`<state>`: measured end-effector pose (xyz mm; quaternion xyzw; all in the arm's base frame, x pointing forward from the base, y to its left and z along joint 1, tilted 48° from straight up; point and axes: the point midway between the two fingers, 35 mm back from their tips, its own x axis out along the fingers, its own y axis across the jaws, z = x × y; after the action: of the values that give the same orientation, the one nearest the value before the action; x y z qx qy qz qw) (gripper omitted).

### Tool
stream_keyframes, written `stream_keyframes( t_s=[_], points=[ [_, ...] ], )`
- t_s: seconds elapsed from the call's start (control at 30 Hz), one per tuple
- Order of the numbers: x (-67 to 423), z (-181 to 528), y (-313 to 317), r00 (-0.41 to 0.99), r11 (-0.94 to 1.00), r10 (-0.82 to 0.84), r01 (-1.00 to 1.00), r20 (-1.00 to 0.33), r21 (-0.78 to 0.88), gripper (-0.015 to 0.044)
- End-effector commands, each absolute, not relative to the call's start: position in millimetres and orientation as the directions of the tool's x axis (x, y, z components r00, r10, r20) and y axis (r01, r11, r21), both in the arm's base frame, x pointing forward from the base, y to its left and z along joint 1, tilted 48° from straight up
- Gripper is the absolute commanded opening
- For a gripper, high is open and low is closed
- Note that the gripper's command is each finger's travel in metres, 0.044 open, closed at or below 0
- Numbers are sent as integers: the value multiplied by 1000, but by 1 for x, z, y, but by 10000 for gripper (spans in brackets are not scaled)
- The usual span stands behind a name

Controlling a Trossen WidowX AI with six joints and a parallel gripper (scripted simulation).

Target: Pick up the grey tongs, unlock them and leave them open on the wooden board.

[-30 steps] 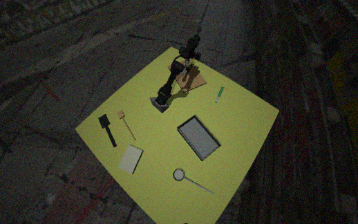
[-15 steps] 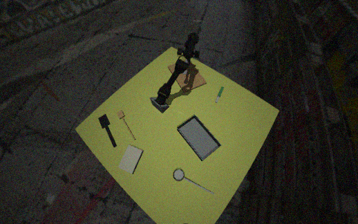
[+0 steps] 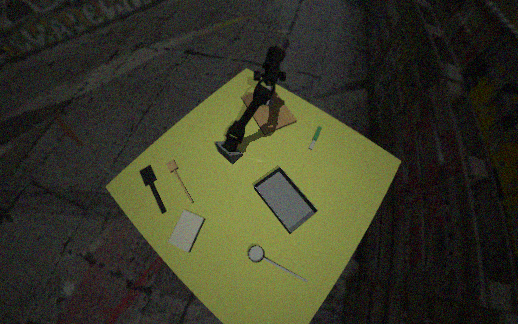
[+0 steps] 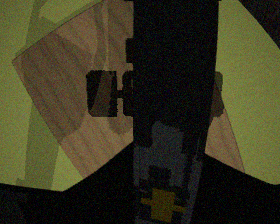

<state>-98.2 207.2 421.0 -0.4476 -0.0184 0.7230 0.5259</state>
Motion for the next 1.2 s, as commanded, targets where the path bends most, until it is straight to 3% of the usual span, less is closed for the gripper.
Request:
stream_keyframes(
  t_s=[0.0,1.17],
  points=[
    [-97,423,207,-45,-445,781,-740,-623,-504,-150],
    [-106,393,247,-32,-435,771,-756,-636,-489,-150]
  ],
)
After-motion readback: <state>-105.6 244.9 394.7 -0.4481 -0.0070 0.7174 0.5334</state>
